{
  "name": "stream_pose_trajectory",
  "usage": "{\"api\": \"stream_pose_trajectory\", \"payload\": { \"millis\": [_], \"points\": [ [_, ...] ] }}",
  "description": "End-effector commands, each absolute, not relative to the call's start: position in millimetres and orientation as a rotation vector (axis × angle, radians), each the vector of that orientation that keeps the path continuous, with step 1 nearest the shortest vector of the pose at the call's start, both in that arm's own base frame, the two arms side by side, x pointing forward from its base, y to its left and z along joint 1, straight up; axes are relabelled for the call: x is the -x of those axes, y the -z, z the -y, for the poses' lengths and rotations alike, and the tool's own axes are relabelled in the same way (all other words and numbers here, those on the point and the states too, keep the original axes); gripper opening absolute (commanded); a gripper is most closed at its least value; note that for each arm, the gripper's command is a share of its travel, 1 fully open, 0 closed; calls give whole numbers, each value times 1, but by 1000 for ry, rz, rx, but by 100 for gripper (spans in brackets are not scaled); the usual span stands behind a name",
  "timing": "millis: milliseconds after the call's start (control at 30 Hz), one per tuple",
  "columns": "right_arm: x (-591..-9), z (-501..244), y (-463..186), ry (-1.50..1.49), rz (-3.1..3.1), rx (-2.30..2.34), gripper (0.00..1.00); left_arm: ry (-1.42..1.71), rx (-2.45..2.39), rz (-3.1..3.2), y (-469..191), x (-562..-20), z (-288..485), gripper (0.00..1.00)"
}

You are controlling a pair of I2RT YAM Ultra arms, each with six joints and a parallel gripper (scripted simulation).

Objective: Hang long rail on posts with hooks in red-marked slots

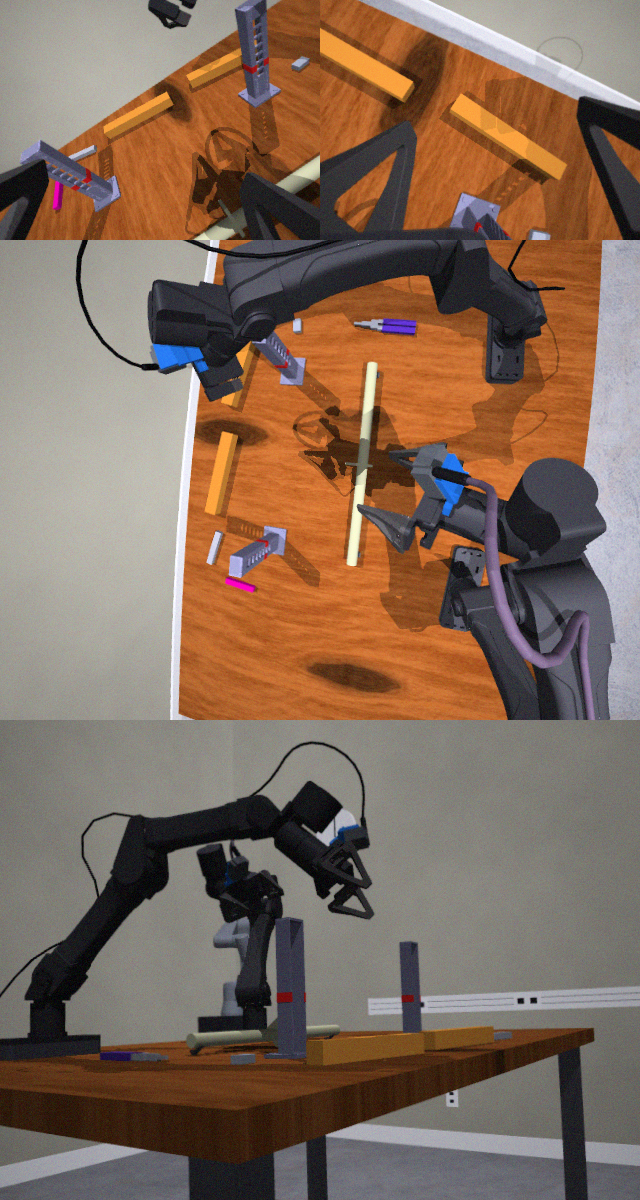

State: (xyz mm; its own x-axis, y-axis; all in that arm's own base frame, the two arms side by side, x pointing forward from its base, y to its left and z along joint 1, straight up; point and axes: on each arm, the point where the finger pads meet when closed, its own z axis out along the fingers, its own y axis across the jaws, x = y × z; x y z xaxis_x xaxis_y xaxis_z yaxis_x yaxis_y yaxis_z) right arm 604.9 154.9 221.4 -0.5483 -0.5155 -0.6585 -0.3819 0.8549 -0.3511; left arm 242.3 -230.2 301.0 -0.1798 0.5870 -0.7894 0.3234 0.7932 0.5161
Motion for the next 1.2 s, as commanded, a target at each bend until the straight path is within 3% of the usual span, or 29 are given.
{"api": "stream_pose_trajectory", "payload": {
  "millis": [0, 767, 1167],
  "points": [
    [-605, -155, -232, 210, -2194, 639, 100, -263, -692, -1780, -306, -242, 230, 100],
    [-619, -159, -255, 213, -2083, 557, 100, -167, -624, -1747, -309, -251, 229, 100],
    [-616, -159, -278, 194, -1834, 363, 100, -50, -350, -1708, -261, -303, 144, 100]
  ]
}}
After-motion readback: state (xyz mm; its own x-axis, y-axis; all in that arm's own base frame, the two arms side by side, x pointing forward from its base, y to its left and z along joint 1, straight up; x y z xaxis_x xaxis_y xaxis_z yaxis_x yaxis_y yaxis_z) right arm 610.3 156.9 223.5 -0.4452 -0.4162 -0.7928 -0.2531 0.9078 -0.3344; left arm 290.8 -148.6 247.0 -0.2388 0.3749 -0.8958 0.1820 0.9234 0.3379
